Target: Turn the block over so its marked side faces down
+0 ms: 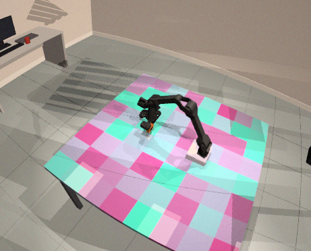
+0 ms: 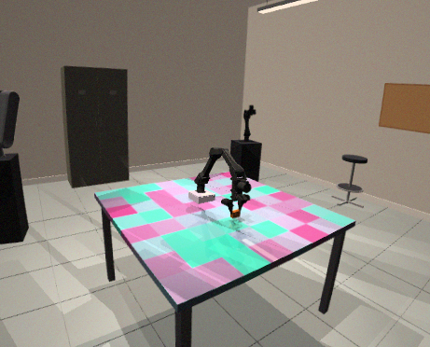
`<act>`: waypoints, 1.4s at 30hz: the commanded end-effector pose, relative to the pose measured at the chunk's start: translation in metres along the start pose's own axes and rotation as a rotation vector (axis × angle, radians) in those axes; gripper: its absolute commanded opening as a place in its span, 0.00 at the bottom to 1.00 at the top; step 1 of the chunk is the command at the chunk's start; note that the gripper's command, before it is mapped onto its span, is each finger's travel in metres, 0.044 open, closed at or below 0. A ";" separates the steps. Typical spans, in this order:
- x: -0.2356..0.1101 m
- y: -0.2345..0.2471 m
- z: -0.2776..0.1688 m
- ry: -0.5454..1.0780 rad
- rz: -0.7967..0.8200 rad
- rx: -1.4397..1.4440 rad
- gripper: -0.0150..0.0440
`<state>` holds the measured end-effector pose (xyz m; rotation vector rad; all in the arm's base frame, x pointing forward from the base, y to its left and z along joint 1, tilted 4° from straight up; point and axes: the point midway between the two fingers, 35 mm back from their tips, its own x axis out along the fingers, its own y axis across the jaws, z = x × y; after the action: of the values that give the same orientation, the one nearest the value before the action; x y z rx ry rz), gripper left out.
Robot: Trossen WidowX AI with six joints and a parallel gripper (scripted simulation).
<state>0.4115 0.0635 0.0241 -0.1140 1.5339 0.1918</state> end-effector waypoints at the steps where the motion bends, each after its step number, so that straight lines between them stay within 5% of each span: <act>1: 0.000 0.000 0.001 -0.053 0.001 0.003 0.25; 42: 0.009 0.000 -0.009 -0.547 0.001 0.002 0.25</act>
<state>0.4022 0.0621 0.0128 -0.0588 1.0122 0.2006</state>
